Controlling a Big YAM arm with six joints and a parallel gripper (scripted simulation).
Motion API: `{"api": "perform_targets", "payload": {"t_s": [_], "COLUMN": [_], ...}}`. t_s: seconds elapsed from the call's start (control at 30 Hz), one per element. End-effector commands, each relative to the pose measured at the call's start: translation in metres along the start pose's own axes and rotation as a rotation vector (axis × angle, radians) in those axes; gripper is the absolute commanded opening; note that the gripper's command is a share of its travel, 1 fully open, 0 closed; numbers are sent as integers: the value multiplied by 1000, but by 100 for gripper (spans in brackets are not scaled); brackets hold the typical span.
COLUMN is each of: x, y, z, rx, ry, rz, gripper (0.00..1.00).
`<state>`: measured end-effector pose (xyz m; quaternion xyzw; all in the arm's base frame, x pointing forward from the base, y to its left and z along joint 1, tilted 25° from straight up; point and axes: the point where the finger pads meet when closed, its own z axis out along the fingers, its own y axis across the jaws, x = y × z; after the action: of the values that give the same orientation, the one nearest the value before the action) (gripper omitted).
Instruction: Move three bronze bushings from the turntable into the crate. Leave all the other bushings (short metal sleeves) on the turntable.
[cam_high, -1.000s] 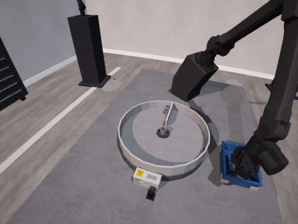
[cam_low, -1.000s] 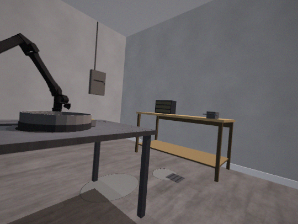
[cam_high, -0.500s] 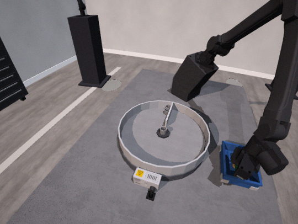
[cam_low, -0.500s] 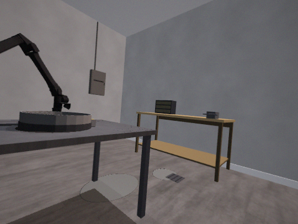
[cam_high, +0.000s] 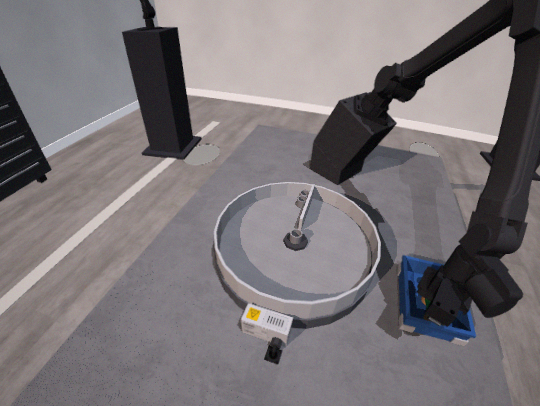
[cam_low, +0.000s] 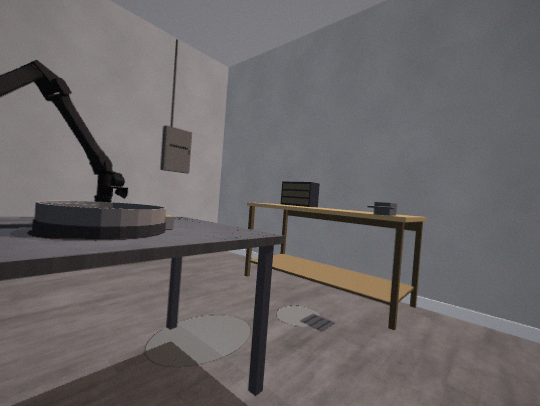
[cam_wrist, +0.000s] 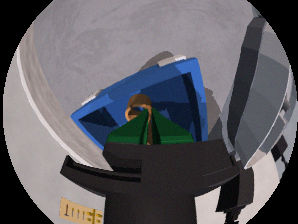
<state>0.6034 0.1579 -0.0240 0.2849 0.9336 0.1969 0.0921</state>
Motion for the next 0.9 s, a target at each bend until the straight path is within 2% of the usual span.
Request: {"api": "perform_targets", "payload": {"t_s": [0.0, 0.07, 0.1, 0.87], "x": [6, 6, 6, 6], "y": [1, 1, 1, 1], "z": [8, 8, 8, 8], "rx": [5, 5, 5, 5], "ry": [5, 5, 5, 5], "rz": [-1, -1, -1, -1], "gripper": [0, 0, 14, 14]}}
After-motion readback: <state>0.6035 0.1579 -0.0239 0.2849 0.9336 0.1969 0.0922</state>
